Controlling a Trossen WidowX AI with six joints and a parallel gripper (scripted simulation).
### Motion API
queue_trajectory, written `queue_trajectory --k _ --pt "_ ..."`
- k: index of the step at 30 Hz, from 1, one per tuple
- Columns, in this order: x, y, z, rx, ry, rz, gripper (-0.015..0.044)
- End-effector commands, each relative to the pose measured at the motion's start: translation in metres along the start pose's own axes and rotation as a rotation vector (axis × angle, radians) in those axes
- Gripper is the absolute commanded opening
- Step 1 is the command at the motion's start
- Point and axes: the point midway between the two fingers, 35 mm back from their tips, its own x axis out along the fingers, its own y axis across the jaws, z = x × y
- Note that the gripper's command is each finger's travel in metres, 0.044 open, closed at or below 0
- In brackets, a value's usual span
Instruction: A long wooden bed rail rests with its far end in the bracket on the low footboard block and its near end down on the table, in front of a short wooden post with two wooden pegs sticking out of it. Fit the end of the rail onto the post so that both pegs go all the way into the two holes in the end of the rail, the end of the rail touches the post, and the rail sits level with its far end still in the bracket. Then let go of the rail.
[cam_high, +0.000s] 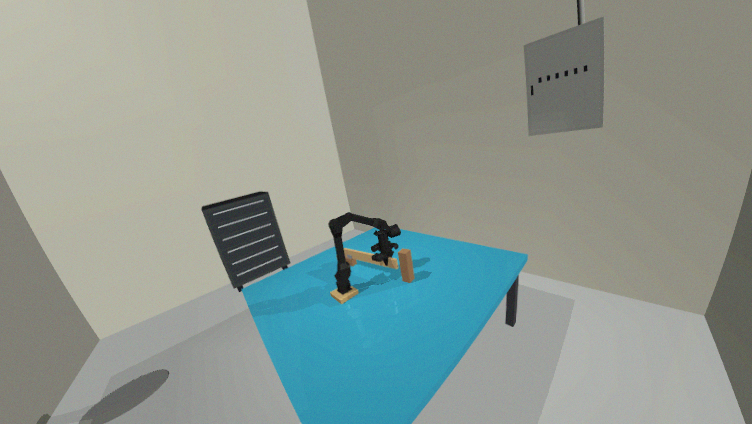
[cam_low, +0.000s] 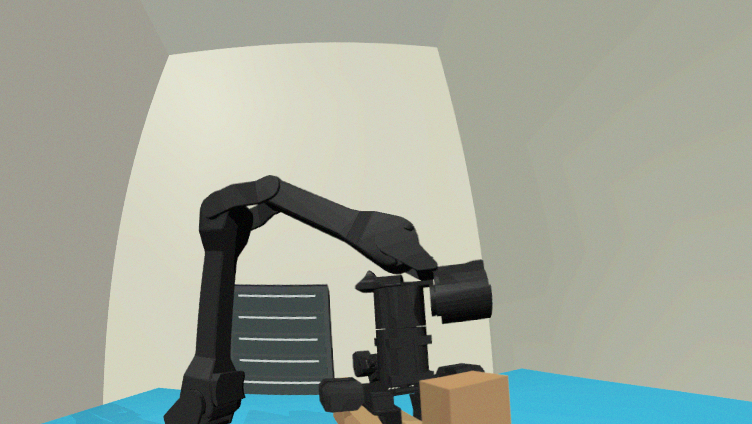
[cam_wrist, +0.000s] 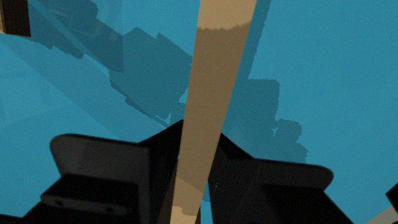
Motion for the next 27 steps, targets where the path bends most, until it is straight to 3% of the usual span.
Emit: queue_trajectory --k 1,27 --pt "-0.0024 0.0 -0.0001 0.001 0.002 -0.005 0.0" --pt "-0.001 0.0005 -0.0002 0.001 0.002 -0.005 0.0"
